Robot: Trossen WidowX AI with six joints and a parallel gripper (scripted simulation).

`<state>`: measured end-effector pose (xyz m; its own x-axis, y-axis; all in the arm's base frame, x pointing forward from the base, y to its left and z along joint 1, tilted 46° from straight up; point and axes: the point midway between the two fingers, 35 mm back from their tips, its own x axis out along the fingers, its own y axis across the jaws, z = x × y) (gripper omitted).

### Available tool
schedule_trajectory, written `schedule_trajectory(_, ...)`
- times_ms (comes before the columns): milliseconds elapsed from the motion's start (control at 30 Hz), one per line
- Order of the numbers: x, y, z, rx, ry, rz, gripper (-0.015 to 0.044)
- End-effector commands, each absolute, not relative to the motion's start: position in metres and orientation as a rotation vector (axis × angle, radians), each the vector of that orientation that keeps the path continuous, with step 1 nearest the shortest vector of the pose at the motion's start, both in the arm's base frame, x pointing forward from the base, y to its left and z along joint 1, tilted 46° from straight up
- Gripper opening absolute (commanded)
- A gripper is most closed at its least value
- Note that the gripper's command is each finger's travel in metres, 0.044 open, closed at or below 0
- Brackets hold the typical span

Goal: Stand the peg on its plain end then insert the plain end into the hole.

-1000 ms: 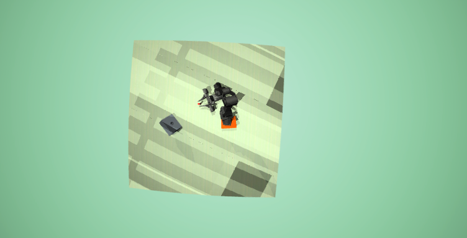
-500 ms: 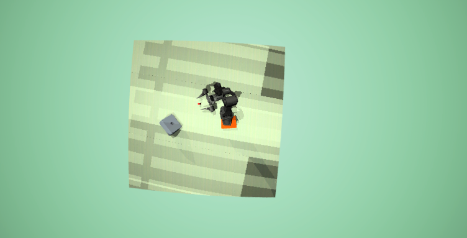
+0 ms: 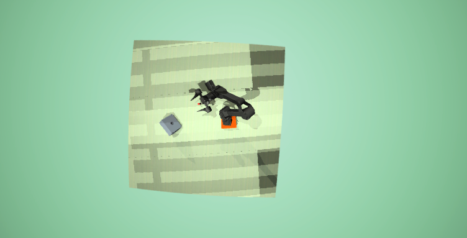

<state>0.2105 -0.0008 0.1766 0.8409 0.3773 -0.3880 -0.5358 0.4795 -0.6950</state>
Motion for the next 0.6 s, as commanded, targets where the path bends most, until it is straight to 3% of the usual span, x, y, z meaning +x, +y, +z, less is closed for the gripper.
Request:
schedule_trajectory(0, 0.199, 0.024, 0.206, -0.907, 0.158, 0.519, 0.044)
schedule_trajectory(333, 0.176, 0.046, 0.24, -0.844, 0.067, 0.461, 0.044)
schedule_trajectory(567, 0.183, 0.041, 0.228, -0.735, 0.229, 0.464, 0.044)
